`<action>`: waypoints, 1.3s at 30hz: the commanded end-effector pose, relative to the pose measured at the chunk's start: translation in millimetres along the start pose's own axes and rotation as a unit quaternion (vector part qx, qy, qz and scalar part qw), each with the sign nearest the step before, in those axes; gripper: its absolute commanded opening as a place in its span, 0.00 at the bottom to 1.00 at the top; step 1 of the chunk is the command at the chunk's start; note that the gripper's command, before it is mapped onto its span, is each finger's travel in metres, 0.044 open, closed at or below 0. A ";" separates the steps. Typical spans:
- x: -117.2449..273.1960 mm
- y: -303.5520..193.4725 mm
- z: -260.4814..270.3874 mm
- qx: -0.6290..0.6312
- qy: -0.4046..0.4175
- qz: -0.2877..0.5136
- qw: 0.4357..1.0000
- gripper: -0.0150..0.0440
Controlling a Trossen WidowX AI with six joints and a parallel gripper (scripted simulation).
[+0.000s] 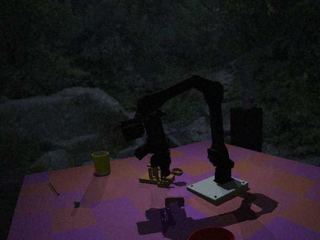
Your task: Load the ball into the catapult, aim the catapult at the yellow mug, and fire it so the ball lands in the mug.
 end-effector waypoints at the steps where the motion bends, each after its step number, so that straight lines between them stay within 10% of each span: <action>1: -2.8 5.1 -17.4 -0.016 0.002 0.013 1.000 0.25; 39: -27.6 3.8 -161.7 -0.180 0.046 0.097 0.978 0.25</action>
Point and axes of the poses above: the point midway between the two fingers, 35 mm back from their tips, its own x axis back along the fingers, its own z axis across the jaws, y = z × x, the point moved 7 cm from there along x, back along the fingers, and after that the axes turned 10 degrees about -x, right-handed, at the moved point
